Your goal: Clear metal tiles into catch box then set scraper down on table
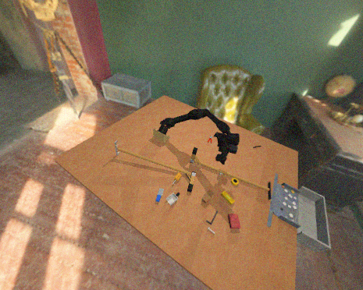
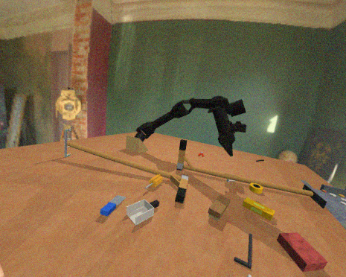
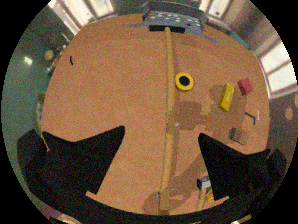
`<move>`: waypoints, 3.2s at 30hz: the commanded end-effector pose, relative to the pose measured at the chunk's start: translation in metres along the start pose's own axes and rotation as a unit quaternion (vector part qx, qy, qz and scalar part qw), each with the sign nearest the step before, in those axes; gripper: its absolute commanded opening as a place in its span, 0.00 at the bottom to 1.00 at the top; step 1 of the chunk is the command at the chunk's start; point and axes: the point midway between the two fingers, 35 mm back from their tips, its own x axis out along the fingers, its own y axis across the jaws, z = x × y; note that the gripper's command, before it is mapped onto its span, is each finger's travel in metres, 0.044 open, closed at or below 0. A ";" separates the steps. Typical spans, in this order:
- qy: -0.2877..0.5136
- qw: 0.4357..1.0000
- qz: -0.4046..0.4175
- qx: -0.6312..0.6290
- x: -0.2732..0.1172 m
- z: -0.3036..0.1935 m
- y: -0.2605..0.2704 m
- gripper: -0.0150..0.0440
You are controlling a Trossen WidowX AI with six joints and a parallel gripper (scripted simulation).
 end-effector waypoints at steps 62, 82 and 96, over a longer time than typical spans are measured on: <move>-0.063 0.998 0.004 -0.015 -0.138 -0.141 -0.052 1.00; -0.101 0.995 0.005 -0.020 -0.164 -0.195 -0.043 1.00; -0.105 0.994 0.005 -0.020 -0.144 -0.211 -0.043 1.00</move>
